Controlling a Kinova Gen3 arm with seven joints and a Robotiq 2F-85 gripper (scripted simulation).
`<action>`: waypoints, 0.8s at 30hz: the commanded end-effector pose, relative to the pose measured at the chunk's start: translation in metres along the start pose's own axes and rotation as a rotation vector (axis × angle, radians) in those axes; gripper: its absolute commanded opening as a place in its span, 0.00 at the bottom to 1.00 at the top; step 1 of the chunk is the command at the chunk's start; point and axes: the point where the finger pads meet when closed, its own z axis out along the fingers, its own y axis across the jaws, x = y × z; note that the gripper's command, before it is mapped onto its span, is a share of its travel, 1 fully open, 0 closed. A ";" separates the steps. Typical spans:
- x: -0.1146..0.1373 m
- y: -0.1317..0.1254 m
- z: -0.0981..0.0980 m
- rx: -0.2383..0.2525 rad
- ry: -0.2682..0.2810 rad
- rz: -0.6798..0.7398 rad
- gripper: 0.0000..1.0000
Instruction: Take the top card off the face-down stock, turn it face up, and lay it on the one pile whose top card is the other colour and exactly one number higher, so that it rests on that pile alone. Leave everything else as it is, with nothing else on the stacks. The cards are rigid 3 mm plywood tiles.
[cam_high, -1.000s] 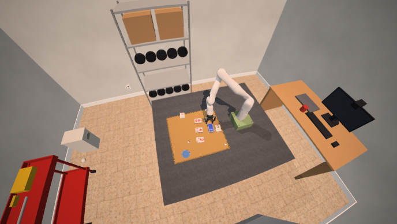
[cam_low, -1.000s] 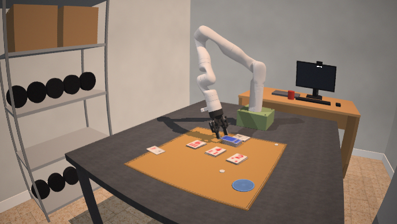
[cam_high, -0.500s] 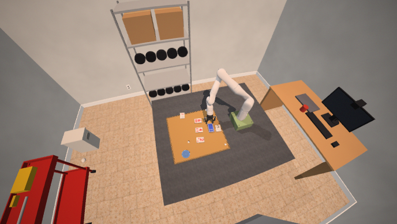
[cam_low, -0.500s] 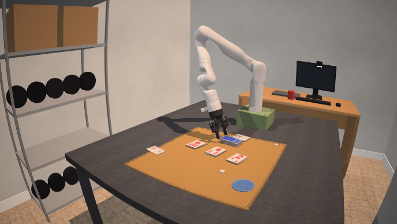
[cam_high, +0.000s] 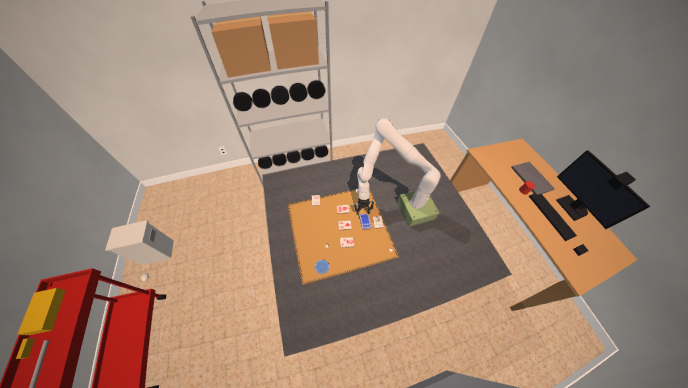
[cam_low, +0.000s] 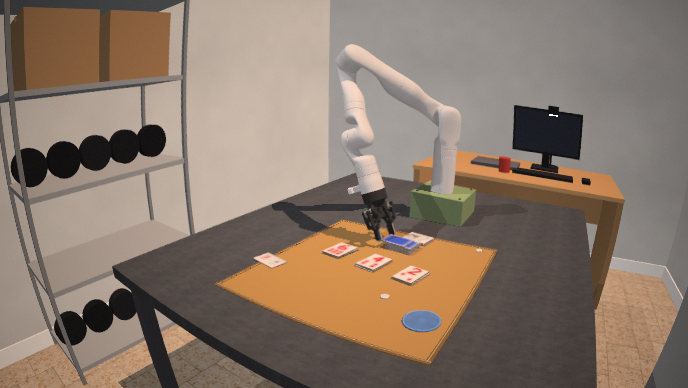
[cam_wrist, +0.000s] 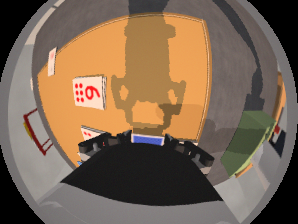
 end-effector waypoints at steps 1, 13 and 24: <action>0.000 0.000 -0.001 0.001 0.001 -0.001 0.71; -0.002 0.000 -0.006 0.001 0.001 -0.001 0.71; -0.010 0.000 -0.024 0.001 0.001 -0.001 0.71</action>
